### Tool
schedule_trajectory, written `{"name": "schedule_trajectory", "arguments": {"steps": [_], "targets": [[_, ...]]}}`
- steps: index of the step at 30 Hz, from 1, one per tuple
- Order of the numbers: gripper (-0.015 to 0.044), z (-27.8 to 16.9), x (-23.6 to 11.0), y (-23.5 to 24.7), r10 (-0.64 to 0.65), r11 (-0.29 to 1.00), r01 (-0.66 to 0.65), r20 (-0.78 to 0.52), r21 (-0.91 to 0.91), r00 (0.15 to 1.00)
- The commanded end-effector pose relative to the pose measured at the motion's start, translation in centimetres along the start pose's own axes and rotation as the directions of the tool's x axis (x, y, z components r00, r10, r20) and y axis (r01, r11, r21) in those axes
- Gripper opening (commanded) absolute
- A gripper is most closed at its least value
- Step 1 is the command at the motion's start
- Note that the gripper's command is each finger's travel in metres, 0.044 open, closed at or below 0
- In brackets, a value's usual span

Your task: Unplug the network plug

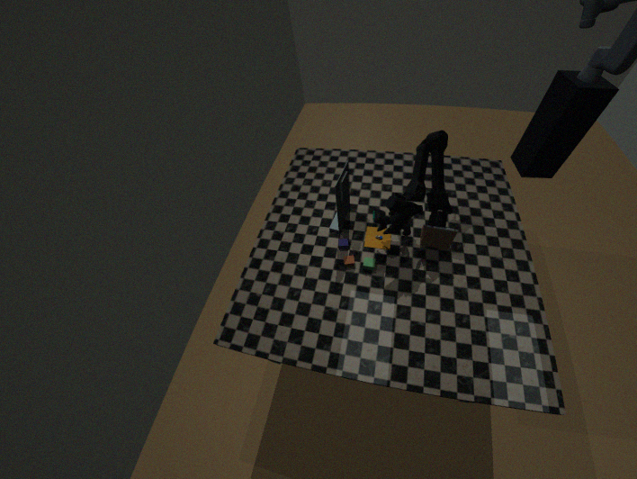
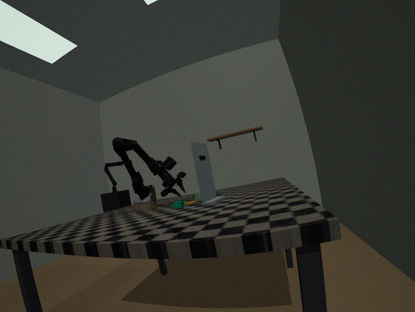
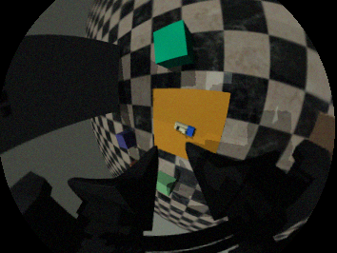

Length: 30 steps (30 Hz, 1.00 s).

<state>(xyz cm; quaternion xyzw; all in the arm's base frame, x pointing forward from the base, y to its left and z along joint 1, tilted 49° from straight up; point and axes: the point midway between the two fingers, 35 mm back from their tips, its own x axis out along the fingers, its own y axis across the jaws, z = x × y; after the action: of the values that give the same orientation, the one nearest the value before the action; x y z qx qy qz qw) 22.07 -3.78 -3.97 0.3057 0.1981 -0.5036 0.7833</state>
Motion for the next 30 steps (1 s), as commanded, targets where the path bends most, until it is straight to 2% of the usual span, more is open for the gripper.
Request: {"name": "schedule_trajectory", "arguments": {"steps": [1,30], "targets": [[0.0156,0.0,-0.3,0.4,0.002,1.0,-0.003,0.002,0.009,1.0],[0.0156,-0.2,-2.7,2.0,0.0,1.0,0.0,-0.002,0.008,1.0]]}}
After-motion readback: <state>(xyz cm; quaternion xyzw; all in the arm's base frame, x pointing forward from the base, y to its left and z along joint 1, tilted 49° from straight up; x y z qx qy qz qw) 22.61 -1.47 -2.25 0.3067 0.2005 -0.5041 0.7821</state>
